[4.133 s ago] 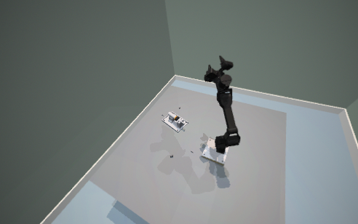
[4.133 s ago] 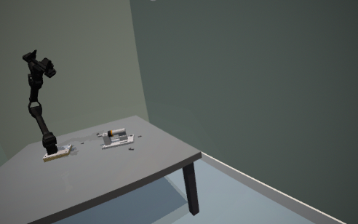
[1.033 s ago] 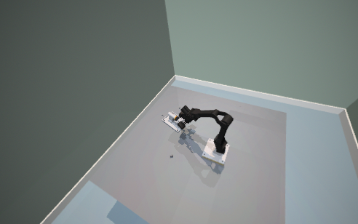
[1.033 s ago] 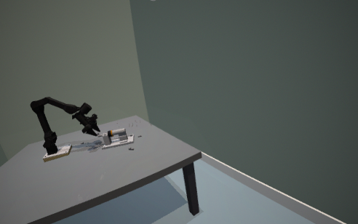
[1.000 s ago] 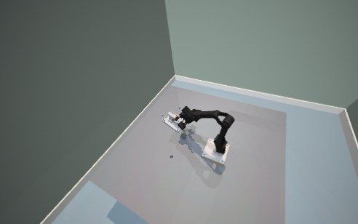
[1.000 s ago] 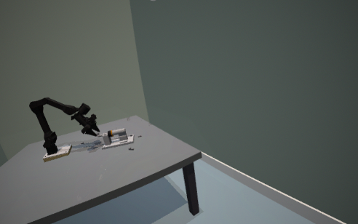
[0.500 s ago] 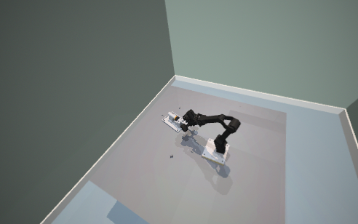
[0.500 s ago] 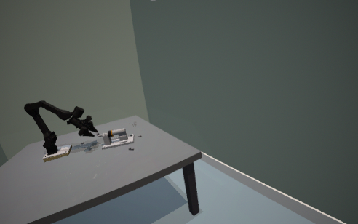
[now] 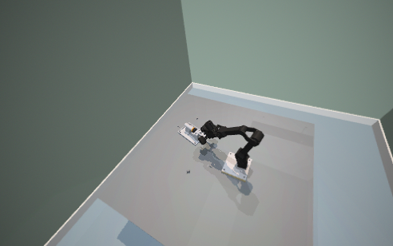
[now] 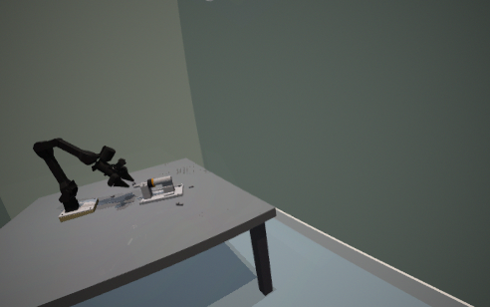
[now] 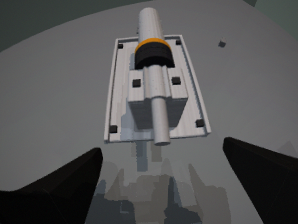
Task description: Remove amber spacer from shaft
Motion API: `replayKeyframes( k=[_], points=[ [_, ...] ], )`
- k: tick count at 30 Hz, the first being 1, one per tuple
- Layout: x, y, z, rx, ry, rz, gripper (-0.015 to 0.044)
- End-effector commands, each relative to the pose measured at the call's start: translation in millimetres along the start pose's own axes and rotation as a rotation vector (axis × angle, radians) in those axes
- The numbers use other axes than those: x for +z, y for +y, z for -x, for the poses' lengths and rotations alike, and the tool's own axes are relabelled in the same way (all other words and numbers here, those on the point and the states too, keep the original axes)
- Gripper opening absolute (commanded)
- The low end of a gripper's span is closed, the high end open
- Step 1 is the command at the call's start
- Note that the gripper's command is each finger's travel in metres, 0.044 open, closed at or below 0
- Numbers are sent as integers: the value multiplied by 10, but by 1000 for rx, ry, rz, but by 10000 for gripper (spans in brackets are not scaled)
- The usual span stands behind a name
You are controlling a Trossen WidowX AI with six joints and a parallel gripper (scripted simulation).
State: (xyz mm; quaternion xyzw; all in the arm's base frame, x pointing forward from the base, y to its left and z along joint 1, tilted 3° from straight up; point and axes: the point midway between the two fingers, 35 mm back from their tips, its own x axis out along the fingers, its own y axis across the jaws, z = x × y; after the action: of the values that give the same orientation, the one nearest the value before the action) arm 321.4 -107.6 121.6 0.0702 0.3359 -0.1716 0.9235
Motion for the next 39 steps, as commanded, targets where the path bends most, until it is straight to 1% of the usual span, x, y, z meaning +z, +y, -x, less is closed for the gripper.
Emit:
replayKeyframes(
  k=[1, 24, 39],
  points=[
    [-2, -5, -32, -4, 2, -3, 440],
    [-3, -12, -401, -4, -1, -3, 440],
    [-4, -12, -412, -4, -1, -3, 440]
  ],
)
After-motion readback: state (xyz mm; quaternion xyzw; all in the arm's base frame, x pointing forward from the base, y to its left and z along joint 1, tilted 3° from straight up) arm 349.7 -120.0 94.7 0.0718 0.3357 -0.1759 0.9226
